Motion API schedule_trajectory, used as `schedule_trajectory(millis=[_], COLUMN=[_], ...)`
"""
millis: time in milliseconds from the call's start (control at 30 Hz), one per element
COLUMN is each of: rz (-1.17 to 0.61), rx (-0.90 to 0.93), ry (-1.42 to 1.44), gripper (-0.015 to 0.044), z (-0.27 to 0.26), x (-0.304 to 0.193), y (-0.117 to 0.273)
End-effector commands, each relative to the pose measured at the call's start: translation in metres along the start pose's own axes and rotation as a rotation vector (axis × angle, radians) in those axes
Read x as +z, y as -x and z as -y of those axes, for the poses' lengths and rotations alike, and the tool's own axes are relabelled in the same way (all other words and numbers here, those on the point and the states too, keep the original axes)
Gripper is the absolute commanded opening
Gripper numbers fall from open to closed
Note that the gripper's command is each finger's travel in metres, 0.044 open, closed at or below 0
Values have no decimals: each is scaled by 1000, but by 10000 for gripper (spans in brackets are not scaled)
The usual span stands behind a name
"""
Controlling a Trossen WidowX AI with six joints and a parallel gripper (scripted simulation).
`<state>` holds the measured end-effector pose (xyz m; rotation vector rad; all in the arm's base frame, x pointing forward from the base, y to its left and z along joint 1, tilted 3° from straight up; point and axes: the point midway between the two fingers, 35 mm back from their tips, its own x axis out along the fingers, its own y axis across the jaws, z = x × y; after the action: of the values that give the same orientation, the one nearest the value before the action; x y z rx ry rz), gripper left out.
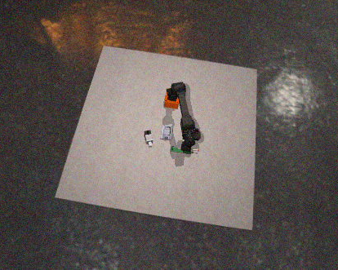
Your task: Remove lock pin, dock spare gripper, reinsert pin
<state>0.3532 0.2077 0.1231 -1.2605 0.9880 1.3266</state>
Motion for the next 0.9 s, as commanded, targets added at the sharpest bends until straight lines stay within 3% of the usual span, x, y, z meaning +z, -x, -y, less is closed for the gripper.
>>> schedule_trajectory(millis=[0,133,333,867], rz=[-17,-17,-17,-17], rx=[25,25,25,25], ry=[13,13,13,13], gripper=[180,180,180,180], z=[-4,-4,-8,-4], x=[0,-1,-9,-13], y=[-6,-20,-74,-94])
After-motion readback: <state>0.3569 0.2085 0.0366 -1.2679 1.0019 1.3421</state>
